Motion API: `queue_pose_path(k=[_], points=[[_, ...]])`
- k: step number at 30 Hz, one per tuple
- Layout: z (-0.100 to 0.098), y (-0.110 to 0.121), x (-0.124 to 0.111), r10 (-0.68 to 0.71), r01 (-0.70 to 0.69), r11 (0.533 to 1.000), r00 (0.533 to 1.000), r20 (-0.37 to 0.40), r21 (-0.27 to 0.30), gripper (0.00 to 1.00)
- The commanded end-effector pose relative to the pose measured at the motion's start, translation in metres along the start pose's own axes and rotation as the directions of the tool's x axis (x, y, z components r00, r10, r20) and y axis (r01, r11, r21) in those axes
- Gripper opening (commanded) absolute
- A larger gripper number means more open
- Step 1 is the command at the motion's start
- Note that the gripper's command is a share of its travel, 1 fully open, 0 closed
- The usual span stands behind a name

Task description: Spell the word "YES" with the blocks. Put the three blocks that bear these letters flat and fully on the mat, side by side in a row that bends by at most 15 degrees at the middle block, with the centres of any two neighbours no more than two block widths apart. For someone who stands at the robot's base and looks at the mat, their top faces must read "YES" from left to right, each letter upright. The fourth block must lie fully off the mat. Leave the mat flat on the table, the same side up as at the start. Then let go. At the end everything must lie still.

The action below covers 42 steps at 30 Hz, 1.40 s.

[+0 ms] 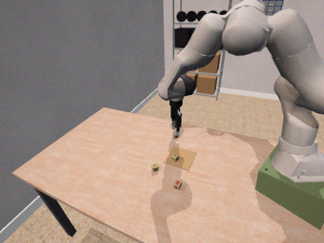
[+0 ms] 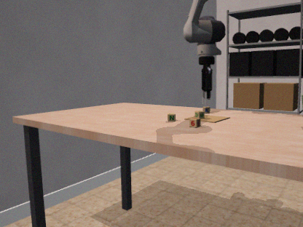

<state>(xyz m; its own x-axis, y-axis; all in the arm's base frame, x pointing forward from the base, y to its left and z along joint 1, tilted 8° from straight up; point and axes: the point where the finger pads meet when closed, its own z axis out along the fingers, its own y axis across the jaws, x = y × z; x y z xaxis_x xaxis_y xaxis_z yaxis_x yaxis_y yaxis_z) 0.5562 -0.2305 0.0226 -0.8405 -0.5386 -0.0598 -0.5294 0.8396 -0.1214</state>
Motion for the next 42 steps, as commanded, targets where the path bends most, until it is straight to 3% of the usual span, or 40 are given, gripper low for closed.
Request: queue_pose_path(k=[1, 9, 27, 42], points=[[0.000, 0.000, -0.001, -0.004, 0.004, 1.000, 1.000, 0.001, 0.001, 0.40], [0.004, 0.000, -0.001, -0.004, 0.004, 1.000, 1.000, 0.001, 0.001, 0.40], [0.035, 0.000, -0.001, -0.004, 0.004, 1.000, 1.000, 0.001, 0.001, 0.40], [0.037, 0.000, -0.001, -0.004, 0.004, 1.000, 1.000, 0.001, 0.001, 0.40]])
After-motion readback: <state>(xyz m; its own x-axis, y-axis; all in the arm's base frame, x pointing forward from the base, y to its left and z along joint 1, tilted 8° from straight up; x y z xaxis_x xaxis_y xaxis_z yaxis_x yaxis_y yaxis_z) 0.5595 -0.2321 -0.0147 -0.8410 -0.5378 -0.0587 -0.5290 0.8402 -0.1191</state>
